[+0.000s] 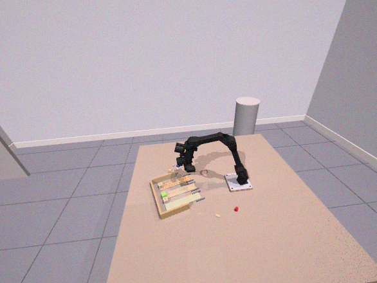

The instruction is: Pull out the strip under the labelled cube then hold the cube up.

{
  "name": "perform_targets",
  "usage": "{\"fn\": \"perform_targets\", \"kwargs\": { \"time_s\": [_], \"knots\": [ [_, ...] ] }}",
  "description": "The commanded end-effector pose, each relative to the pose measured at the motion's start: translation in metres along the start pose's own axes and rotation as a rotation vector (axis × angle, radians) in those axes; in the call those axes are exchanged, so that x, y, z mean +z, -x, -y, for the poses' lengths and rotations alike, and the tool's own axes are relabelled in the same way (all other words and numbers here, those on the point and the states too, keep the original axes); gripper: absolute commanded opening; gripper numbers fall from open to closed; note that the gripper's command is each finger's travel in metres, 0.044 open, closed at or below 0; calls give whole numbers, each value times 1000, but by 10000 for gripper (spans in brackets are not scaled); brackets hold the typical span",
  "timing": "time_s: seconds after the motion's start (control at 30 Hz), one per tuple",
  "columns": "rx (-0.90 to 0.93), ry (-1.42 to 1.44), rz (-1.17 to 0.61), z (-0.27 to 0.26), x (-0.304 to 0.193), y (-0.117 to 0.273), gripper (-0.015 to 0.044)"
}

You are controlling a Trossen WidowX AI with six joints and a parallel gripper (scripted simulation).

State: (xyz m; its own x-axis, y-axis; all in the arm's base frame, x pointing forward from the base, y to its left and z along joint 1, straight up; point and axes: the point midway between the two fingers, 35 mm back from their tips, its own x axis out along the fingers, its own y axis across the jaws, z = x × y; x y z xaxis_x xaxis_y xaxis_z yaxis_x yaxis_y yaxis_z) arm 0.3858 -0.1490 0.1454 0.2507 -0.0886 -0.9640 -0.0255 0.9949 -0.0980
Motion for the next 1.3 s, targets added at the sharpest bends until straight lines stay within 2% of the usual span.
{"fn": "perform_targets", "kwargs": {
  "time_s": [0.0, 0.13, 1.27],
  "knots": [
    [46, 52, -130, 17, -1, -26, 0],
    [89, 85, -214, 26, -4, -45, 0],
    [89, 85, -214, 22, -17, -92, 0]
  ]
}}
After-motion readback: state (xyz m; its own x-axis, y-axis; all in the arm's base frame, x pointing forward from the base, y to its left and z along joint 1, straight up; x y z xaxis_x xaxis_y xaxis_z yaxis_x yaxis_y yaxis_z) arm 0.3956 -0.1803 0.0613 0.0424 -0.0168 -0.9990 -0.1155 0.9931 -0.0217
